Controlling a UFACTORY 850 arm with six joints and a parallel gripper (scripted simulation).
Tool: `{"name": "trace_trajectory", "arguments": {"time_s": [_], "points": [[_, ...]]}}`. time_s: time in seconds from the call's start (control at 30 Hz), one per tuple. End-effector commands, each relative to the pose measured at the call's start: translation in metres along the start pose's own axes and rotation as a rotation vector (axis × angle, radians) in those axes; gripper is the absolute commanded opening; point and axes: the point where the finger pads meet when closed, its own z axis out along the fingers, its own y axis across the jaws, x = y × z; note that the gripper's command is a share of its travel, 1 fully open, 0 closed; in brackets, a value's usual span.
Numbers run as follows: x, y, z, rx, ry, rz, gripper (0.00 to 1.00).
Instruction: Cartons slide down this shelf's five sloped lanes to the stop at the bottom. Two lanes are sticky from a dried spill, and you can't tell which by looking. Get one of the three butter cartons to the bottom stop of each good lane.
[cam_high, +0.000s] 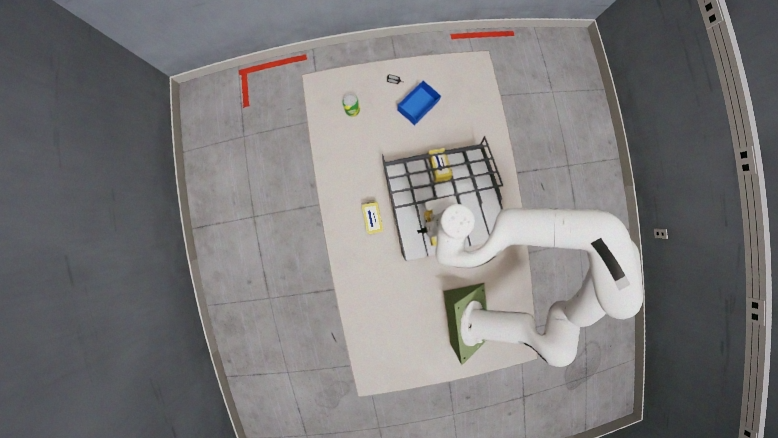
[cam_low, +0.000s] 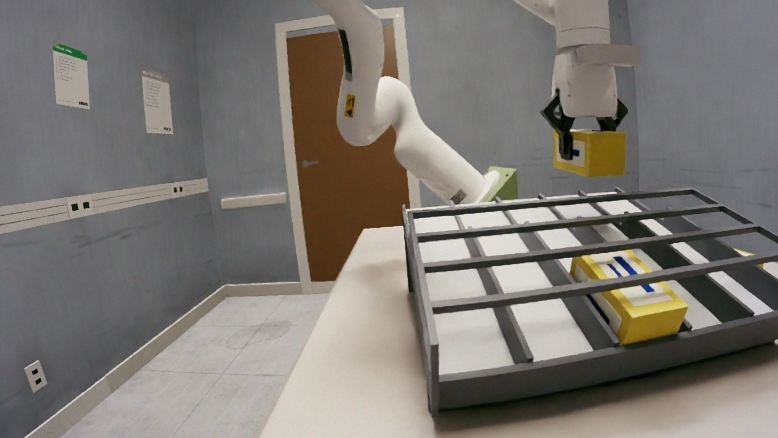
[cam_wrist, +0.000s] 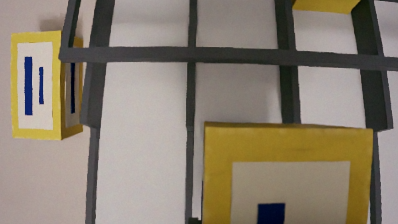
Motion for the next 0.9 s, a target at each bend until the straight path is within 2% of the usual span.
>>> {"name": "trace_trajectory", "arguments": {"time_s": [0.0,0.17,0.2,0.73,0.77,0.87], "points": [[0.0006,-0.0002,-0.0009,0.001,0.0,0.0,0.0],[0.0006,-0.0002,-0.0009,0.001,0.0,0.0,0.0],[0.0006,-0.0007,-0.0007,0.001,-0.099,0.0,0.0],[0.0006,-0.0007,-0.0007,0.001,-0.099,0.0,0.0],[0.0005,-0.0003,-0.0004,0.003,-0.199,0.0,0.0],[0.0005,-0.0003,-0.0004,0.003,-0.199,0.0,0.0]]}}
